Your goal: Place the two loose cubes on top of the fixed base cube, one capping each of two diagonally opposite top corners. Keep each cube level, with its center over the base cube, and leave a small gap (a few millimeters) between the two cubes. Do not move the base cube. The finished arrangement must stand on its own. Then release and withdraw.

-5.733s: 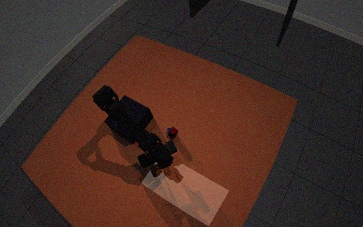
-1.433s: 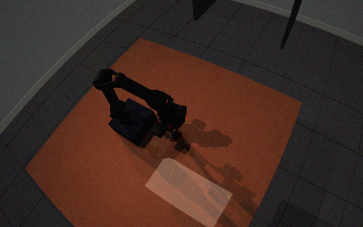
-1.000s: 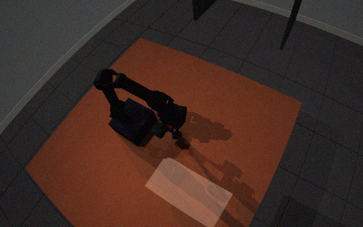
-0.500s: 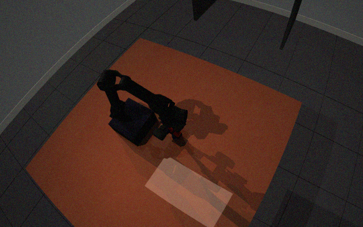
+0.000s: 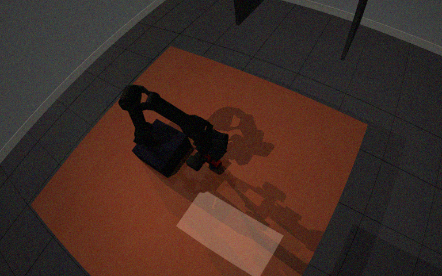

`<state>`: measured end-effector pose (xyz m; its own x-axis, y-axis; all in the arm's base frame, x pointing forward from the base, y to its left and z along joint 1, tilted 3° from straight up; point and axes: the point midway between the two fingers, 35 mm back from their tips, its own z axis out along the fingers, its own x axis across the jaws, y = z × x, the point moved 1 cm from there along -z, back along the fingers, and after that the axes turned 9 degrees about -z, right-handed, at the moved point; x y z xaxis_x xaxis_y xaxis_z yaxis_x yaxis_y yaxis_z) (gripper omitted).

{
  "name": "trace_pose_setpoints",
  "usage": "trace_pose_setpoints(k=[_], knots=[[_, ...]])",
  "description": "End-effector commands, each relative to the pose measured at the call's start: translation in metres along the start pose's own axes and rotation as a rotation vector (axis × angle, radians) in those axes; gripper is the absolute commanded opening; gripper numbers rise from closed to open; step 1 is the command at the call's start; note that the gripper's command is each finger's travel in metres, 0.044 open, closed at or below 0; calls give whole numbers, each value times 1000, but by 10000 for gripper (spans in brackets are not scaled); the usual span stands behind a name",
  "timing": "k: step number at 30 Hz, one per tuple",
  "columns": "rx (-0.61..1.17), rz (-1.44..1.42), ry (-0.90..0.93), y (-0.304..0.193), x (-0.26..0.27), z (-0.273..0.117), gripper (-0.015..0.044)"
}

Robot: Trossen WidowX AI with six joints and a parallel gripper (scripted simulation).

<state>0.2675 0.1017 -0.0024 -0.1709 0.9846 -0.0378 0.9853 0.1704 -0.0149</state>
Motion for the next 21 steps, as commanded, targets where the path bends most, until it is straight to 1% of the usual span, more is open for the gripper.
trace_pose_setpoints(k=[1, 4, 8, 13, 21], knots=[[0, -1, 3, 0, 0, 0, 105], [0, -1, 3, 0, 0, 0, 105], [0, -1, 3, 0, 0, 0, 205], [0, -1, 3, 0, 0, 0, 205], [0, 0, 0, 0, 0, -17, 205]])
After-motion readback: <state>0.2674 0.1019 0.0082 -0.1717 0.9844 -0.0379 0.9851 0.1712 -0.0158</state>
